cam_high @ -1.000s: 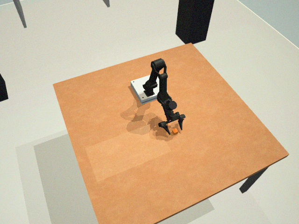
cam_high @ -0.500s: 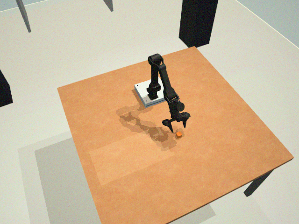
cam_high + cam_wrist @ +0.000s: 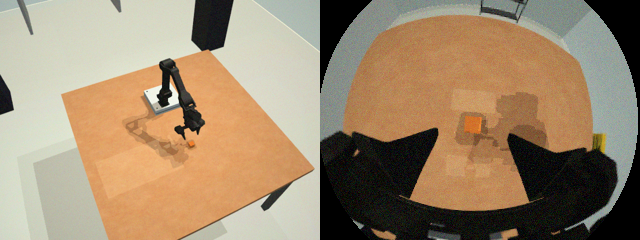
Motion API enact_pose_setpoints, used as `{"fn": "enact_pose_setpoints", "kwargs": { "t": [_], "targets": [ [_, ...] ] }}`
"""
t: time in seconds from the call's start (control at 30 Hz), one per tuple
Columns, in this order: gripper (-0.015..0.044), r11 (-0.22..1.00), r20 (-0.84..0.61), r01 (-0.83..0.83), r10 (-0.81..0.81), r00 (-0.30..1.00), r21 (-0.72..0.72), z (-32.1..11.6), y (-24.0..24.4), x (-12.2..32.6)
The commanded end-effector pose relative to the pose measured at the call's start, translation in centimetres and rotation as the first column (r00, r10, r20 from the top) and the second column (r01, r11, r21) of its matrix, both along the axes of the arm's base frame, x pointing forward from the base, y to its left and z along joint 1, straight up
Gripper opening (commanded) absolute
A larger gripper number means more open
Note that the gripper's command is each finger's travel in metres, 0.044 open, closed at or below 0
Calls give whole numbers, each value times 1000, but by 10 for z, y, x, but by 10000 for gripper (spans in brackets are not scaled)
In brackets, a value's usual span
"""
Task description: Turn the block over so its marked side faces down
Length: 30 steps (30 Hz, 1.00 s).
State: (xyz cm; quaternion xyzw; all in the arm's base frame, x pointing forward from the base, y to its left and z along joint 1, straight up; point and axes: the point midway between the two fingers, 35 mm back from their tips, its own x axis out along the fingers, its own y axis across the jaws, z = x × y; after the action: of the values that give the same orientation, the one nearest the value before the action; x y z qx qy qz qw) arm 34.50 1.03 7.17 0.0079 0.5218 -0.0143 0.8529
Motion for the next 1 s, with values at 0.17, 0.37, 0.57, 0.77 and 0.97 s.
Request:
{"fn": "enact_pose_setpoints", "kwargs": {
  "t": [0.17, 0.37, 0.57, 0.77, 0.97],
  "targets": [
    [440, 1000, -278, 4, 0, 961, 13, 13, 0, 22],
    [440, 1000, -419, 8, 2, 908, 21, 20, -1, 28],
    [440, 1000, -419, 8, 2, 908, 21, 9, -1, 28],
    [440, 1000, -419, 8, 2, 908, 21, -15, -1, 29],
    [440, 1000, -420, 8, 2, 908, 21, -30, -1, 29]
  ]
}}
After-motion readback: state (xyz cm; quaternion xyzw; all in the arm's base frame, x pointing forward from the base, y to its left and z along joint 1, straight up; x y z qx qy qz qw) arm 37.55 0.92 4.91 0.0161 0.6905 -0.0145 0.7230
